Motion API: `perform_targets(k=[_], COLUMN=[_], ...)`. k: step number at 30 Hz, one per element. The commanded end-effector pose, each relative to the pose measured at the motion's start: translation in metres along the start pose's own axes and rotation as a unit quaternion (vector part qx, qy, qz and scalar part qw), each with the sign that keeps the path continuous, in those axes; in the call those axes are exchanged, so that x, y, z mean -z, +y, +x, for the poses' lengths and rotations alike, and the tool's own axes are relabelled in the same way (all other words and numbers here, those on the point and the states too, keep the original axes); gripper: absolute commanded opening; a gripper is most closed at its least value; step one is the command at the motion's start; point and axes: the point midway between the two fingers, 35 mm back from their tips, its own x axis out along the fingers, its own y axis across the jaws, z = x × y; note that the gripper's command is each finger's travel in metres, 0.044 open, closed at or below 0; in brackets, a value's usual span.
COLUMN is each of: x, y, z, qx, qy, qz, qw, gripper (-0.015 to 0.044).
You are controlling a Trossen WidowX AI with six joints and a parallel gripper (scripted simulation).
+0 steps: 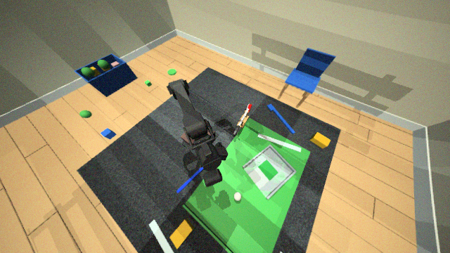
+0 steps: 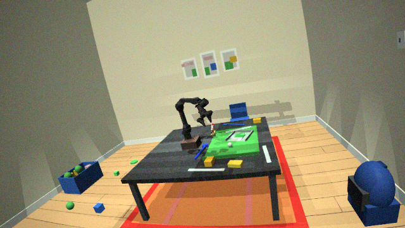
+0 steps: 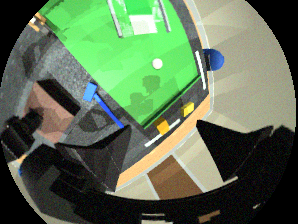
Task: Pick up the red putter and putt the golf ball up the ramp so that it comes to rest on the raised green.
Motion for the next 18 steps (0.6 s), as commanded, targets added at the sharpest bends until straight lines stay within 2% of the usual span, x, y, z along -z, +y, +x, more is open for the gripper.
perform_targets(k=[1, 9, 18], x=[-0.061, -0.177, -0.261], y=[0.021, 0.100, 0.226], z=[0.013, 0.018, -0.001], qx=[-0.028, -0.106, -0.219], qy=[-0.066, -0.186, -0.268], qz=[-0.043, -0.148, -0.267], qw=[0.997, 0.965, 0.899], gripper=[0.0440, 0.0440, 0.0440])
